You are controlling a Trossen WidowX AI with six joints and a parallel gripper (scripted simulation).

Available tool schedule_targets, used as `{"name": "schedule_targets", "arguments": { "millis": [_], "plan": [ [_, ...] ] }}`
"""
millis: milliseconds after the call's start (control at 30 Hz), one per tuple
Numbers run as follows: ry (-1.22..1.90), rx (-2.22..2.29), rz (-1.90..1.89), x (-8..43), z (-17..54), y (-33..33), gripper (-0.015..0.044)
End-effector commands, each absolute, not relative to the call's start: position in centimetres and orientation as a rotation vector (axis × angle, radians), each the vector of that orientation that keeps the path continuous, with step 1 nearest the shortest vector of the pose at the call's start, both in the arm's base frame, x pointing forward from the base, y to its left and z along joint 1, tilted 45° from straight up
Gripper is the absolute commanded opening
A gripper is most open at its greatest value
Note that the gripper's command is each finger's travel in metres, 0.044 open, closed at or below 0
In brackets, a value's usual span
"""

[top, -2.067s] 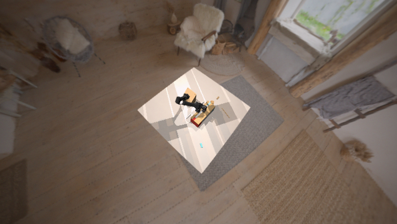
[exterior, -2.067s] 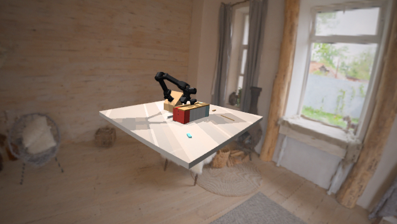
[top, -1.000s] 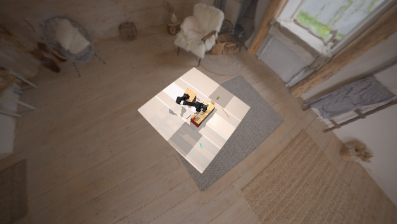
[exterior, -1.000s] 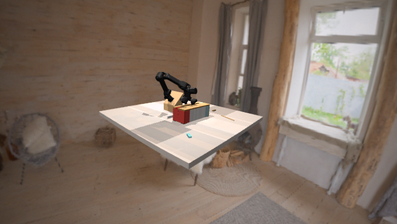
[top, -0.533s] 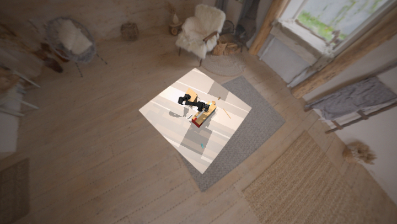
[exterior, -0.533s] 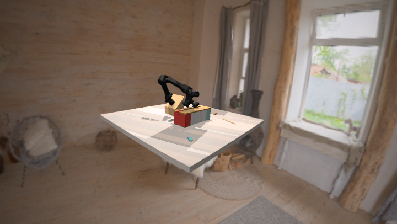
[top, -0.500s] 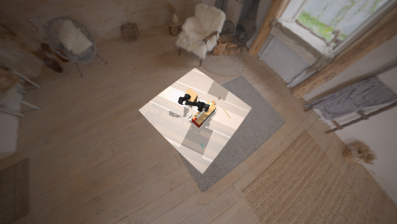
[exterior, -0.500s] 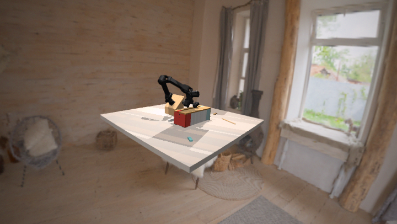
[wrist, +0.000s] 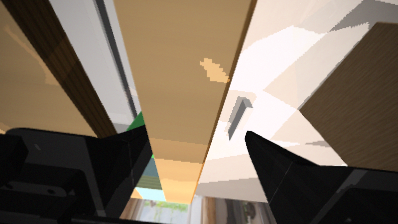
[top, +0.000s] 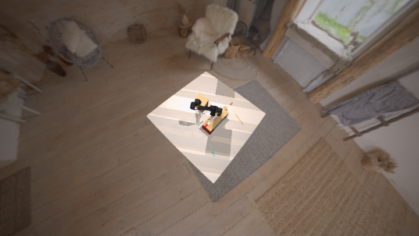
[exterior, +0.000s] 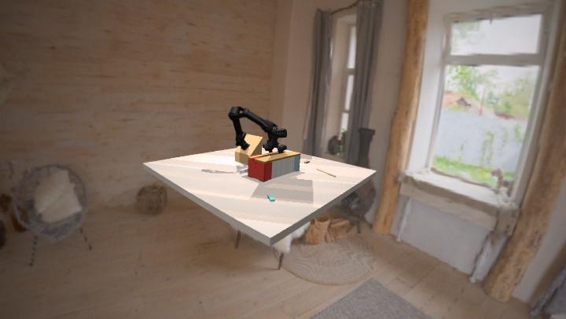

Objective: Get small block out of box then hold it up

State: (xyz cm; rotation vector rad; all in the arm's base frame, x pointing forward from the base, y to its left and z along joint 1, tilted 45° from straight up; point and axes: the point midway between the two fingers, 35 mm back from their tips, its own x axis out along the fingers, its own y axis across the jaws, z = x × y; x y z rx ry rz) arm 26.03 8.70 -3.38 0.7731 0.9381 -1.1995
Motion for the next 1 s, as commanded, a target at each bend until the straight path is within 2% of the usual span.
{"name": "schedule_targets", "arguments": {
  "millis": [0,533,767,933,967],
  "plan": [
    [0.940,0.778,-1.199,25.9,-4.0,9.4,0.0400],
    [0.940,0.779,-1.199,25.5,-5.8,11.2,0.0400],
    [0.944,0.773,-1.198,24.7,-1.6,15.1,0.0400],
    [0.943,0.777,-1.181,24.9,-1.8,15.1,0.0400],
    [0.947,0.781,-1.164,25.0,-1.7,15.3,0.0374]
  ]
}}
